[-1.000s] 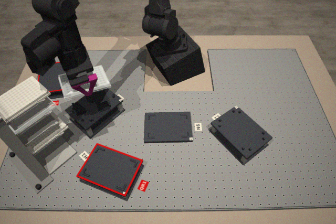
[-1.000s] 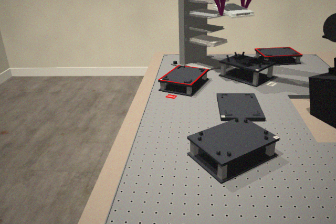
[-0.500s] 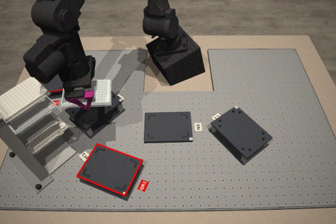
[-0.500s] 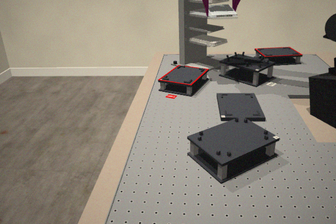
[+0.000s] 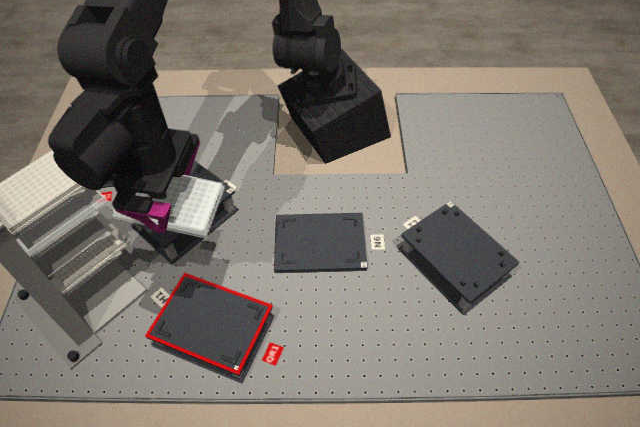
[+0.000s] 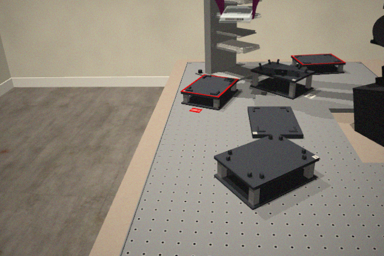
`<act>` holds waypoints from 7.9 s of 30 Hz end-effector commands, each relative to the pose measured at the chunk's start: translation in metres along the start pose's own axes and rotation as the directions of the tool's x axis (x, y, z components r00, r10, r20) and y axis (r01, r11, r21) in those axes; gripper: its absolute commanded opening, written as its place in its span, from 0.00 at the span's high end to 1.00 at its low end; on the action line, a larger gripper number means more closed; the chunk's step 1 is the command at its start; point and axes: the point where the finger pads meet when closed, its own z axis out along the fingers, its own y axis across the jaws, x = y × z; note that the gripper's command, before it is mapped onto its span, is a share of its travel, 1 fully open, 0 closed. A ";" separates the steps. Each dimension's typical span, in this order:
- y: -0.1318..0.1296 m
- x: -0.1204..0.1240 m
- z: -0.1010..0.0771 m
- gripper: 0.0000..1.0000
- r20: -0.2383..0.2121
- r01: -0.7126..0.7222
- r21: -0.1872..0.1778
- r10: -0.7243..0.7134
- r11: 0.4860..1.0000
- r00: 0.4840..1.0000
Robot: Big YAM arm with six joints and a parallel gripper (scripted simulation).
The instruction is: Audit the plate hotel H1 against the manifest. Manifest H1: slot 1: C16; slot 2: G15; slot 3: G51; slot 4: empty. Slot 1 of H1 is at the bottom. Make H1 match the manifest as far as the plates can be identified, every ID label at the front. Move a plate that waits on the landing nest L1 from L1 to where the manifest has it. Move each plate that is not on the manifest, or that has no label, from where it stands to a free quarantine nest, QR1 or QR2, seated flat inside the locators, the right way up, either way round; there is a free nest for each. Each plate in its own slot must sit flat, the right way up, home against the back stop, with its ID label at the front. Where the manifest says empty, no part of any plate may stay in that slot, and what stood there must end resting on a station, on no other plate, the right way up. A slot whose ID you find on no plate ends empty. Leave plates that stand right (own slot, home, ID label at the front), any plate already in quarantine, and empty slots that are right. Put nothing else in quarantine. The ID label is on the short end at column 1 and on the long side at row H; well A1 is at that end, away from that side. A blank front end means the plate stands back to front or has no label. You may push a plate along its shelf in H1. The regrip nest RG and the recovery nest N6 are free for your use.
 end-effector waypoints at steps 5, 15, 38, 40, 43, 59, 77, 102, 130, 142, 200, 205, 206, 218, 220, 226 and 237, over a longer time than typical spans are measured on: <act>0.033 0.004 -0.042 0.14 -0.002 -0.195 -0.097 0.195 0.976 0.981; 0.063 0.025 -0.027 0.14 -0.003 -0.193 -0.059 0.193 0.979 0.981; 0.077 0.036 0.015 0.14 0.002 -0.200 -0.021 0.200 0.980 0.980; 0.077 0.035 0.011 0.14 0.000 -0.194 -0.040 0.194 0.980 0.981; 0.077 0.036 0.028 0.14 0.001 -0.190 -0.021 0.190 0.982 0.982; 0.077 0.036 0.066 0.14 0.001 -0.190 -0.020 0.190 0.982 0.982; 0.077 0.035 0.109 0.14 0.001 -0.190 -0.020 0.190 0.982 0.982; 0.089 0.036 0.106 0.14 -0.002 -0.194 -0.055 0.194 0.979 0.981; 0.078 0.033 0.129 0.14 0.001 -0.193 -0.035 0.193 0.981 0.981; 0.078 0.035 0.139 0.14 0.001 -0.190 -0.027 0.190 0.981 0.982; 0.077 0.036 0.177 0.14 0.001 -0.189 -0.021 0.189 0.982 0.982; 0.082 0.033 0.176 0.14 0.001 -0.192 -0.034 0.192 0.981 0.981; 0.081 0.034 0.178 0.14 0.001 -0.191 -0.030 0.192 0.981 0.981; 0.079 0.033 0.180 0.14 0.001 -0.192 -0.036 0.192 0.981 0.981; 0.083 0.033 0.185 0.14 0.001 -0.191 -0.035 0.191 0.981 0.982; 0.082 0.032 0.173 0.14 0.001 -0.195 -0.053 0.195 0.979 0.981; 0.089 0.036 0.178 0.00 -0.001 -0.193 -0.052 0.193 0.980 0.981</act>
